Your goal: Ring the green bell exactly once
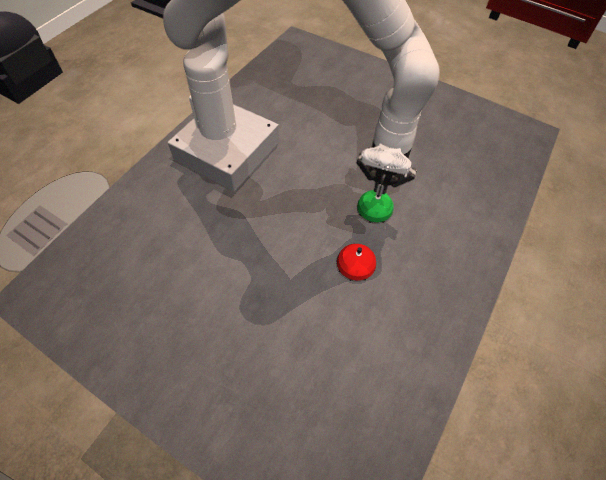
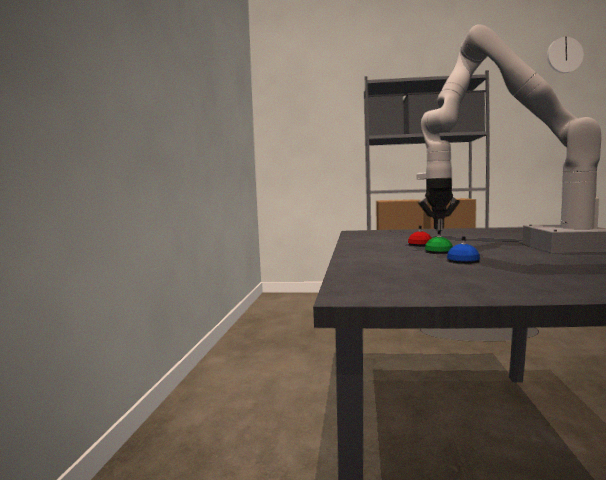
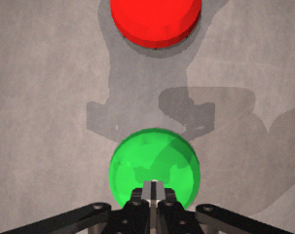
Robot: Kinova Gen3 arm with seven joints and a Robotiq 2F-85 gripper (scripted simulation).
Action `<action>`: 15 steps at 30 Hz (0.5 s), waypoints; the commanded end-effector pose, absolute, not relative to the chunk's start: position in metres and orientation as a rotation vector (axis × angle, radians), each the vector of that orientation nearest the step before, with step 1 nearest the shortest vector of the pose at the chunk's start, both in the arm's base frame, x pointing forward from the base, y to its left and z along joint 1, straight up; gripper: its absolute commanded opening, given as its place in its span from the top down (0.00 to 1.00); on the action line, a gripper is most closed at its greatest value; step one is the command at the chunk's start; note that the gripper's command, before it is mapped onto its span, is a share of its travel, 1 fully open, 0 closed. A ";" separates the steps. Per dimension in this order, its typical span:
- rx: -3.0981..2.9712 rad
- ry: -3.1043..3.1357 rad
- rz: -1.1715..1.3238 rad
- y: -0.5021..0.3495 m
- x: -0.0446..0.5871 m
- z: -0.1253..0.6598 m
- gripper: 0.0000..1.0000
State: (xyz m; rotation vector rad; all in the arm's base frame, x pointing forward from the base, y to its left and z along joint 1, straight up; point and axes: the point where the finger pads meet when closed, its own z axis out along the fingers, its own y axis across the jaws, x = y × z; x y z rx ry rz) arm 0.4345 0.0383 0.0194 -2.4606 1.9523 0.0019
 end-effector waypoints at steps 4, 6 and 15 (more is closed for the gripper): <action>-2.461 1.951 0.003 0.039 0.434 0.016 1.00; -2.461 1.951 0.003 0.039 0.434 0.016 1.00; -2.461 1.951 0.003 0.039 0.434 0.016 1.00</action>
